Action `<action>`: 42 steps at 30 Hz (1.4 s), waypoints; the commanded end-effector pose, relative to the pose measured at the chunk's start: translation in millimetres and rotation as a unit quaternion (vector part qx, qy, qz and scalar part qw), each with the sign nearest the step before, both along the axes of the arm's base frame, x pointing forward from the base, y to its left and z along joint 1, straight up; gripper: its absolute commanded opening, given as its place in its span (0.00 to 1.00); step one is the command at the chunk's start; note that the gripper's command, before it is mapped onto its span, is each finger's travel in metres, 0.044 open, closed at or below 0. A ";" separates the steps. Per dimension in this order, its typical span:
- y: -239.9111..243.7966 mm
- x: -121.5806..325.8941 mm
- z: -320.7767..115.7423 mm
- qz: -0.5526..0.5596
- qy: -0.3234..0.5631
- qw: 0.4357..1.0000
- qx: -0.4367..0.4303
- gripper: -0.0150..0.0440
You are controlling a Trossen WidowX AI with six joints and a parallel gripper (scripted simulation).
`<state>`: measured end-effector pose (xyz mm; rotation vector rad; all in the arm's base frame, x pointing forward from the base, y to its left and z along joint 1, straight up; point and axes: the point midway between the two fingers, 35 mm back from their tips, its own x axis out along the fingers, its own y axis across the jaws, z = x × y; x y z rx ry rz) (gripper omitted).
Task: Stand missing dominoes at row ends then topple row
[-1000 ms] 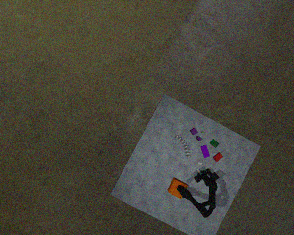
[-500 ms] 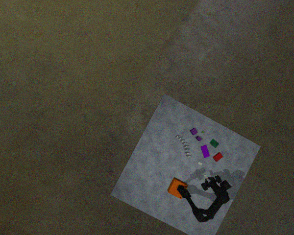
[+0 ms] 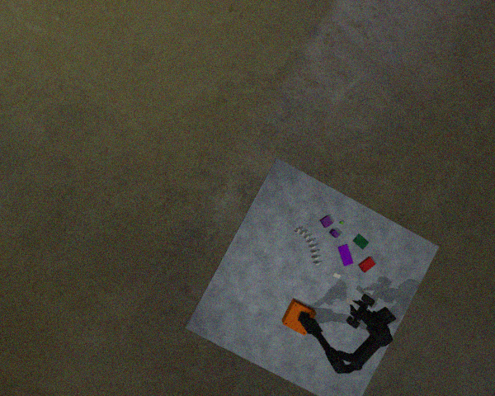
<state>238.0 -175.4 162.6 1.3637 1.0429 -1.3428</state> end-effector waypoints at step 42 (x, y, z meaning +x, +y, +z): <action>-84.8 -4.0 -1.6 0.811 0.030 0.583 -0.029 0.44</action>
